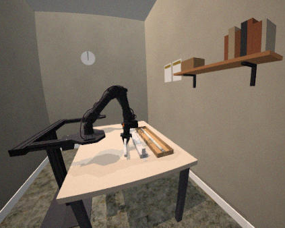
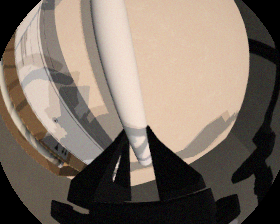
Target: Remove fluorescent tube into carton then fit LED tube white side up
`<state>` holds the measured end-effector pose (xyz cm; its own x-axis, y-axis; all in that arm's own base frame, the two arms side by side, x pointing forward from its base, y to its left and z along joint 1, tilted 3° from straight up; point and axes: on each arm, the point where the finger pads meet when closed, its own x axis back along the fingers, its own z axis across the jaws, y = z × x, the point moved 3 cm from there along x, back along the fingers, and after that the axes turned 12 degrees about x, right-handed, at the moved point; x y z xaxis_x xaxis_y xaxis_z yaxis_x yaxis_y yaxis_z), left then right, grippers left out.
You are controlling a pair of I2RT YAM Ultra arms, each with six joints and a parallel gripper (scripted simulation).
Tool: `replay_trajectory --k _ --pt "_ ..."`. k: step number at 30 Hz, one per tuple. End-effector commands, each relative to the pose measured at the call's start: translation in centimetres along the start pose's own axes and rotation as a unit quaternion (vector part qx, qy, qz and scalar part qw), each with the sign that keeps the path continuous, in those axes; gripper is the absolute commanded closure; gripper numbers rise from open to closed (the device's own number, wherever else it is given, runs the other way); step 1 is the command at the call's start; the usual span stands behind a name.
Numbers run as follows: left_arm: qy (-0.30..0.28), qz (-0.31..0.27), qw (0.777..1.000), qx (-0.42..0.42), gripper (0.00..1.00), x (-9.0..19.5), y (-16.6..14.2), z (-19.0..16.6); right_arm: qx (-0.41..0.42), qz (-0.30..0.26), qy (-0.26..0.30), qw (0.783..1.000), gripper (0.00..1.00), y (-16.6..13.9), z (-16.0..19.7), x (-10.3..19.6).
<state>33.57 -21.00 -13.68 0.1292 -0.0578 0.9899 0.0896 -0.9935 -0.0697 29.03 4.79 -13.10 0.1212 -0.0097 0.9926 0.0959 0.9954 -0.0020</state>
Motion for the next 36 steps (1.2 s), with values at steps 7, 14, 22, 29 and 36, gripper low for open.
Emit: replay_trajectory --k 7,14,22,29,36 --pt "0.049 -0.012 0.999 -0.004 0.89 1.0 0.7 0.3 0.000 0.006 -0.056 0.998 0.89 0.4 -0.9 0.9" --pt "0.057 -0.011 0.998 -0.011 0.89 0.9 0.4 -0.3 0.001 0.011 -0.065 0.998 0.89 0.4 -0.3 0.9" --pt "0.081 -0.018 0.997 -0.003 0.89 0.9 0.6 0.0 -0.001 0.014 -0.089 0.996 0.89 0.4 -0.5 0.9" --pt "0.105 -0.024 0.994 -0.002 0.89 0.9 0.5 -0.1 -0.002 0.019 -0.114 0.993 0.89 0.4 -0.5 0.9" --pt "0.112 -0.023 0.993 -0.005 0.89 0.8 0.5 -0.4 0.000 0.021 -0.121 0.992 0.89 0.5 -0.2 0.9"
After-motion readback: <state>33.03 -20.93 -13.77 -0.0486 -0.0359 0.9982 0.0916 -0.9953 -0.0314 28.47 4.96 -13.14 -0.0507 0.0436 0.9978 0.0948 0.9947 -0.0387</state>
